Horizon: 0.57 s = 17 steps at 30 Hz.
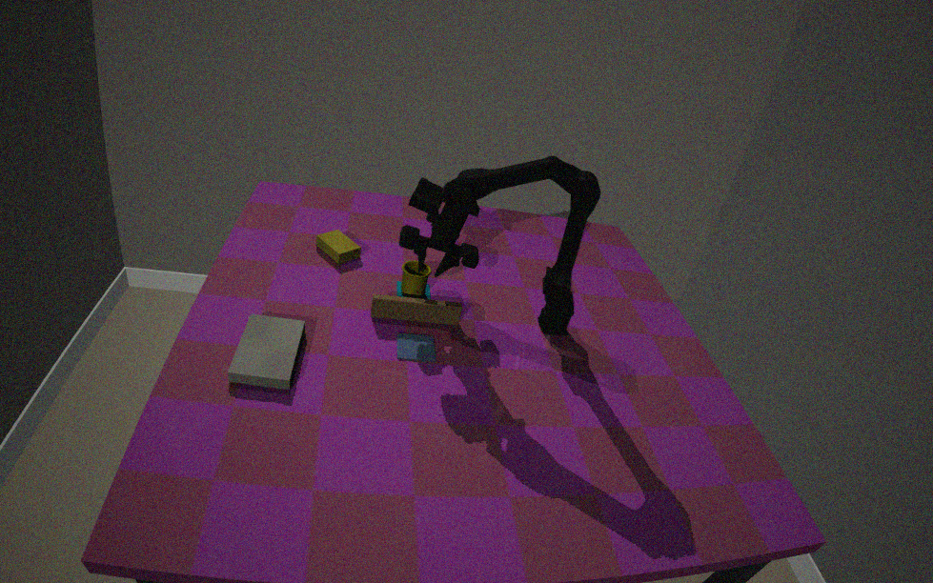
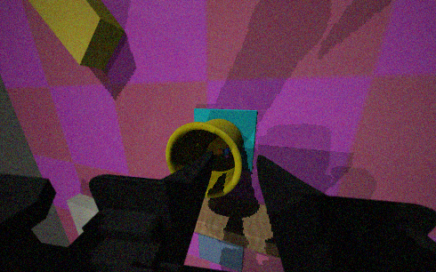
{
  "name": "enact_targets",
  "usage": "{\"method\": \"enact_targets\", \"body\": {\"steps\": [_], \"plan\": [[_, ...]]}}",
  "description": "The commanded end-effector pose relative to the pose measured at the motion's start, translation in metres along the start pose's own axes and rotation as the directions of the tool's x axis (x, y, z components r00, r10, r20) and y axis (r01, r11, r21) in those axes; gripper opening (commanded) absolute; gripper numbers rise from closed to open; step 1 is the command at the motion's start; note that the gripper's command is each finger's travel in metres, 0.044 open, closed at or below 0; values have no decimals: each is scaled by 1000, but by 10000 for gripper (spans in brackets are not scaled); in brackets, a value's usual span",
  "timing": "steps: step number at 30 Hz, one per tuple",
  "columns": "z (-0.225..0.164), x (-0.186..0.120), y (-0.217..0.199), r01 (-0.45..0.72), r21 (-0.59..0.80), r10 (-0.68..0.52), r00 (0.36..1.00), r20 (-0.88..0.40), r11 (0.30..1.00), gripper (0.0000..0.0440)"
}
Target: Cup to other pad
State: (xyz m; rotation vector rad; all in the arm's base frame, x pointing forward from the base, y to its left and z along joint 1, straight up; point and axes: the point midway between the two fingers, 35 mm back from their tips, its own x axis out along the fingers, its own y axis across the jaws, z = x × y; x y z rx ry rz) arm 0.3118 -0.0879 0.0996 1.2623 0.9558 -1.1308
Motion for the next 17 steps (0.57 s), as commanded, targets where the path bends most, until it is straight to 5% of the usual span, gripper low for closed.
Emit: {"method": "enact_targets", "body": {"steps": [1,11,17], "plan": [[1,-9,-2,-20,18,21,1000,-9,1000,204],[8,-40,-2,-85,62,86,996,-11,994,265],[16,-59,-1,-115,98,116,993,-3,988,397]]}}
